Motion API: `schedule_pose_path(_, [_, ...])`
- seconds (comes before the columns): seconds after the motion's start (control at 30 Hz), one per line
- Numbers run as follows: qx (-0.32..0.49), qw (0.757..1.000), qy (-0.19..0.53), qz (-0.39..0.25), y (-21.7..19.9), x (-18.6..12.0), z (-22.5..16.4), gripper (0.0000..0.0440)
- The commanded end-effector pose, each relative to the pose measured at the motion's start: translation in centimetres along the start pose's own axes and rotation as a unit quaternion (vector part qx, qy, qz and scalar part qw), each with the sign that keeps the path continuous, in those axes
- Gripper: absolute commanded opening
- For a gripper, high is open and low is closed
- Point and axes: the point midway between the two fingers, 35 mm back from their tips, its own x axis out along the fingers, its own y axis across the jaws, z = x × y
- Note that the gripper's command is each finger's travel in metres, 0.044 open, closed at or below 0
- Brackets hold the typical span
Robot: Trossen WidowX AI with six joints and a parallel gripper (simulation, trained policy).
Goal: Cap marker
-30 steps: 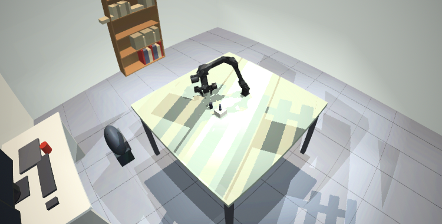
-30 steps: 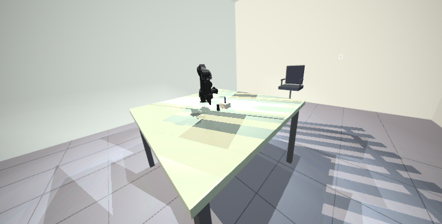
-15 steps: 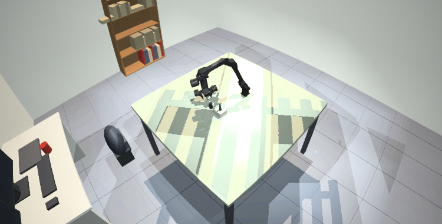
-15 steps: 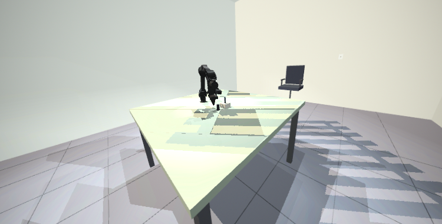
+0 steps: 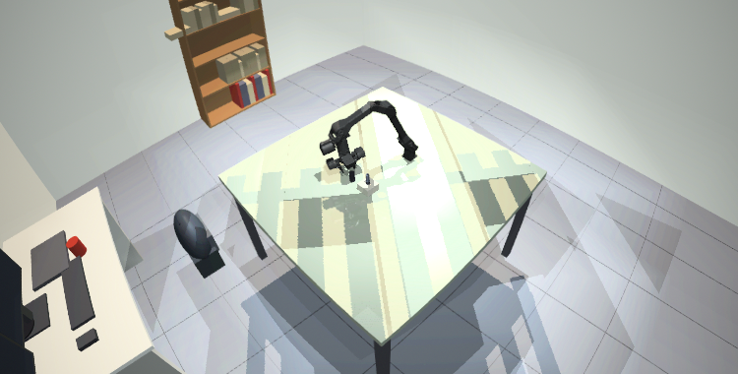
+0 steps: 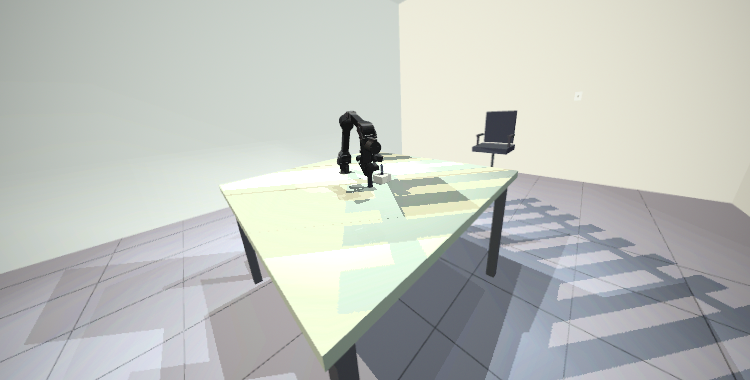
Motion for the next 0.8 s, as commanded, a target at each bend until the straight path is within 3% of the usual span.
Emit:
schedule_pose_path(0.0, [-0.017, 1.0, 0.006, 0.012, 0.3, 1.0, 0.5, 0.0264])
schedule_pose_path(0.4, [-0.07, 0.997, 0.018, 0.034, 1.1, 3.7, 1.1, 0.0229])
schedule_pose_path(0.63, [-0.091, 0.995, 0.026, 0.018, 1.1, 2.7, 1.4, 0.0065])
schedule_pose_path(0.77, [-0.103, 0.994, 0.03, 0.003, 0.9, 1.4, 1.7, 0.0059])
